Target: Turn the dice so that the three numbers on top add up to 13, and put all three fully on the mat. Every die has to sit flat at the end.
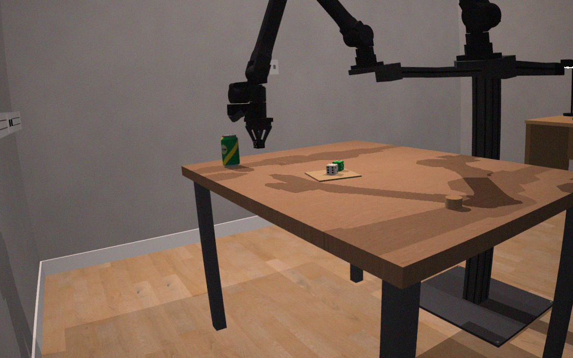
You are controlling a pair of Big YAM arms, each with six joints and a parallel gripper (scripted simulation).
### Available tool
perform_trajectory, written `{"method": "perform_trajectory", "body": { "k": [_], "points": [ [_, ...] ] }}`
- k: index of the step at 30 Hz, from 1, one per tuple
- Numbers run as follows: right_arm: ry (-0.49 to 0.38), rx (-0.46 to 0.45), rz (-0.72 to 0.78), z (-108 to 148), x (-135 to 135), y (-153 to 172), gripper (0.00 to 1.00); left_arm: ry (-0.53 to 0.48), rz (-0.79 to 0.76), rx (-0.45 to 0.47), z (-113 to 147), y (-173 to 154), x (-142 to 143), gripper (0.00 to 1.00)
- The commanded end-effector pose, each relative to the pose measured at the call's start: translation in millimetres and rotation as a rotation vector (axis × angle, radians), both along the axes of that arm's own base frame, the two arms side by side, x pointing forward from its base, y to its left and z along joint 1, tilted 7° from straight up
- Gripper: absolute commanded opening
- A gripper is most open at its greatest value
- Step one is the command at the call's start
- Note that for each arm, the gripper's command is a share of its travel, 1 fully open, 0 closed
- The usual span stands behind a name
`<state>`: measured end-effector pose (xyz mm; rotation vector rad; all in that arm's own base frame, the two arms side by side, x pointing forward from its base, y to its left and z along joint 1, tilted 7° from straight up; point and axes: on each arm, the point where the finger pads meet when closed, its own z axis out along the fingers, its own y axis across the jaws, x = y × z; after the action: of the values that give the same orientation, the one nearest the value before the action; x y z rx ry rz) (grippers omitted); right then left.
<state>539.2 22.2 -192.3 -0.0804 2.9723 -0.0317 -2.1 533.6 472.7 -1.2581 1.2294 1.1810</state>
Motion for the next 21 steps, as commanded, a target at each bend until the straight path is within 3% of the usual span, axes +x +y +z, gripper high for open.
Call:
{"method": "perform_trajectory", "body": {
  "k": [1, 5, 7, 8, 10, 21],
  "points": [
    [-0.097, 0.006, -0.007, 13.6, 7.8, 4.5, 0.26, 0.016, 0.001, 0.067, 37.7, 4.1, -2.7, 1.00],
    [-0.246, 0.011, 0.011, 14.3, 8.0, 4.8, 0.26, 0.016, 0.001, 0.067, 37.7, 4.1, -2.7, 1.00],
    [-0.296, 0.012, 0.020, -7.8, -5.4, 3.9, 0.26, 0.016, 0.001, 0.067, 37.7, 4.1, -2.7, 1.00],
    [-0.346, 0.015, 0.021, -6.8, -5.5, 3.8, 0.26, 0.016, 0.001, 0.067, 37.7, 4.1, -2.7, 1.00],
    [-0.346, 0.015, 0.021, -6.8, -5.5, 3.8, 0.26, 0.016, 0.001, 0.067, 37.7, 4.1, -2.7, 1.00],
    [-0.871, 0.038, 0.026, -2.2, -2.3, -0.2, 0.26, 0.016, 0.001, 0.067, 37.7, 4.1, -2.7, 1.00]
  ]
}}
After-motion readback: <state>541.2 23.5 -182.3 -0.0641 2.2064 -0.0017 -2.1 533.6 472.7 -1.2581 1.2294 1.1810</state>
